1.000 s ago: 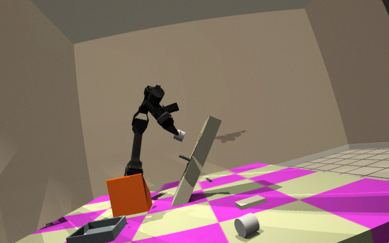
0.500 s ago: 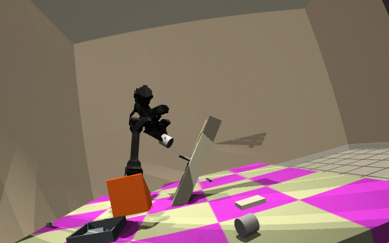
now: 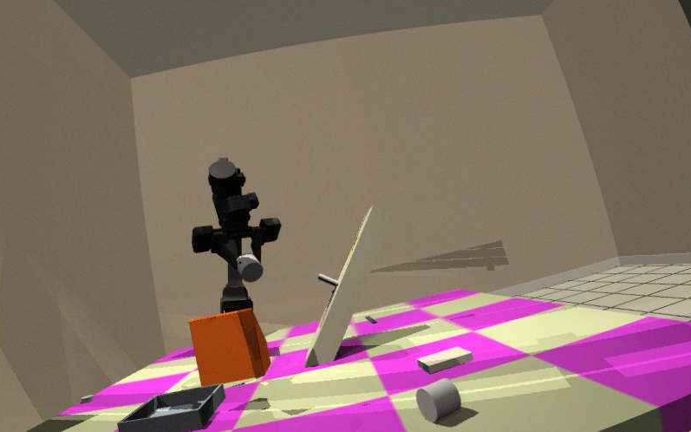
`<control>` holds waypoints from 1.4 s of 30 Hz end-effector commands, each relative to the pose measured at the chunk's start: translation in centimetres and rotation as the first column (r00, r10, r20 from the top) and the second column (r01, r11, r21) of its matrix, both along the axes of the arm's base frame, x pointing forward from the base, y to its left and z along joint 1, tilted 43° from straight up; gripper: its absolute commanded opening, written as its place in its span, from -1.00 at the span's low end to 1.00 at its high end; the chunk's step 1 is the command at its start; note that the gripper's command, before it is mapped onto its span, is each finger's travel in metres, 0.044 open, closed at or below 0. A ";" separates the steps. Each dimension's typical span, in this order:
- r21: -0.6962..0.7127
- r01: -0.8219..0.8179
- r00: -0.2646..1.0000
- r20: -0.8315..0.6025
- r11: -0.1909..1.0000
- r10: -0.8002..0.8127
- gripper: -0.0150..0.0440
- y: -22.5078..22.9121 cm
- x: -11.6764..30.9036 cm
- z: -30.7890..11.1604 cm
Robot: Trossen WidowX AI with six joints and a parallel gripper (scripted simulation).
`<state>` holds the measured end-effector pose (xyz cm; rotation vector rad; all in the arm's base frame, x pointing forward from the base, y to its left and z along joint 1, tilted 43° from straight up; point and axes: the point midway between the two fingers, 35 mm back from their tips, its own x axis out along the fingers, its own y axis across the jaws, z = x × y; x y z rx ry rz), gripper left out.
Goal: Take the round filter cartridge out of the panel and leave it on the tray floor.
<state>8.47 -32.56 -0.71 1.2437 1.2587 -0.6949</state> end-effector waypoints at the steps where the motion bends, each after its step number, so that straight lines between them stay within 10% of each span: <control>1: -0.009 0.034 0.999 -0.025 0.999 -0.034 -0.49 -0.3 -0.4 -0.3; 42: -0.092 0.487 0.761 -0.442 0.868 -0.474 -0.49 10.7 -16.9 -14.3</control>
